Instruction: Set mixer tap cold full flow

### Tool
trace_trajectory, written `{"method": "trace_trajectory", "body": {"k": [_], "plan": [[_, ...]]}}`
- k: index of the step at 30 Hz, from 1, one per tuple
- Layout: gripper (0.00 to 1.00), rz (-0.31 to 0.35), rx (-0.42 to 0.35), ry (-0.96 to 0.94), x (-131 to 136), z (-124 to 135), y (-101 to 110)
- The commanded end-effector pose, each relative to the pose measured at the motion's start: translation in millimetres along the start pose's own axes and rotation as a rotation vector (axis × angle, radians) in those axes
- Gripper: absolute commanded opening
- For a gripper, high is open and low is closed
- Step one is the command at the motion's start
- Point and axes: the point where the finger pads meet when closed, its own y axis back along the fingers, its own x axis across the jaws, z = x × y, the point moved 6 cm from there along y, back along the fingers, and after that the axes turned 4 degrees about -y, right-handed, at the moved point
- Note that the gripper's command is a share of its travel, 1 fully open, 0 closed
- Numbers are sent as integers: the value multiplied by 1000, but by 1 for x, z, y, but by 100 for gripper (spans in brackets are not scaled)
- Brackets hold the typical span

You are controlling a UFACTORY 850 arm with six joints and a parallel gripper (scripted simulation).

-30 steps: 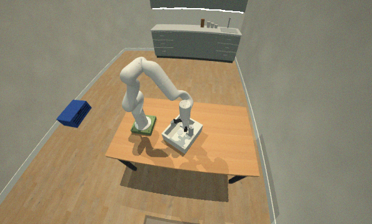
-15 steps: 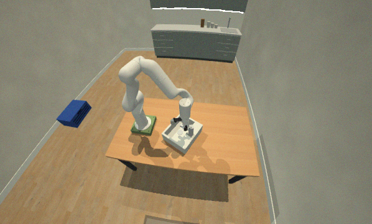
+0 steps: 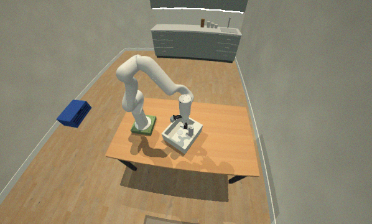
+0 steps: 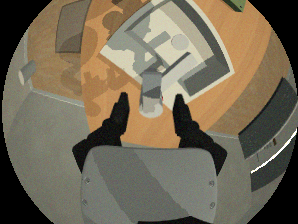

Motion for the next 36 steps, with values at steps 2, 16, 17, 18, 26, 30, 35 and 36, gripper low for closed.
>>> {"method": "trace_trajectory", "body": {"k": [2, 16, 17, 18, 26, 30, 35, 36], "plan": [[65, -1, -1, 0, 0, 0, 9], [0, -1, -1, 0, 0, 0, 16], [0, -1, -1, 0, 0, 0, 16], [0, -1, -1, 0, 0, 0, 16], [0, -1, -1, 0, 0, 0, 16], [0, -1, -1, 0, 0, 0, 16], [0, -1, -1, 0, 0, 0, 16], [0, -1, -1, 0, 0, 0, 16]]}}
